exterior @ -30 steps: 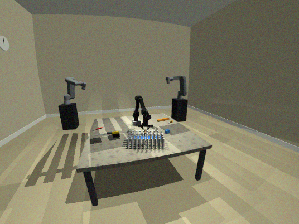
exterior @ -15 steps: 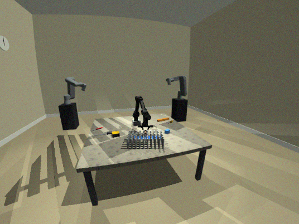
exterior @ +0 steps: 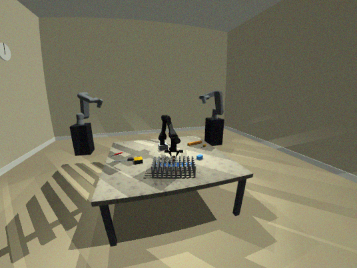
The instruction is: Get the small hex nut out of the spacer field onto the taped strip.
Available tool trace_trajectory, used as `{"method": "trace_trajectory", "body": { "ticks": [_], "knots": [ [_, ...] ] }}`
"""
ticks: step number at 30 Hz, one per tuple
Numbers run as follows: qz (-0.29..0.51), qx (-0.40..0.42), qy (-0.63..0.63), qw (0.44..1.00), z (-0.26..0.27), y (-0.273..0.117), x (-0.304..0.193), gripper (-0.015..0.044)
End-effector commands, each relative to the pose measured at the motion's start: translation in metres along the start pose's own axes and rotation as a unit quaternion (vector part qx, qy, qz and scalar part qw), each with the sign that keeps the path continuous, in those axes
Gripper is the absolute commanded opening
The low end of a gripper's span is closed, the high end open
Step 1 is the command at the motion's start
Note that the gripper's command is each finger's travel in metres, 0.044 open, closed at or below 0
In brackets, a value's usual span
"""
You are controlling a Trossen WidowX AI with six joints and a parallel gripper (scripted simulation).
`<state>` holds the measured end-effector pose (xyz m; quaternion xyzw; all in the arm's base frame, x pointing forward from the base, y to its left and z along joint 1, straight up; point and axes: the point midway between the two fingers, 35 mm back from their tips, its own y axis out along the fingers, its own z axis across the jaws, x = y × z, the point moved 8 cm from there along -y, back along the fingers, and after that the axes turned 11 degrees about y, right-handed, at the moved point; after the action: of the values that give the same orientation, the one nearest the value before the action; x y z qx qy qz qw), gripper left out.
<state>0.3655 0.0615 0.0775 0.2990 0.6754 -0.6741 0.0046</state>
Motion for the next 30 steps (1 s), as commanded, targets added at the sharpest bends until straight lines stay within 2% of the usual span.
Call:
{"method": "trace_trajectory", "body": {
  "ticks": [1,30],
  "knots": [
    [0.001,-0.003,-0.002,1.000,-0.001,0.003,0.000,0.0000],
    [0.001,-0.003,-0.002,1.000,0.002,0.014,0.010,0.0000]
  ]
}}
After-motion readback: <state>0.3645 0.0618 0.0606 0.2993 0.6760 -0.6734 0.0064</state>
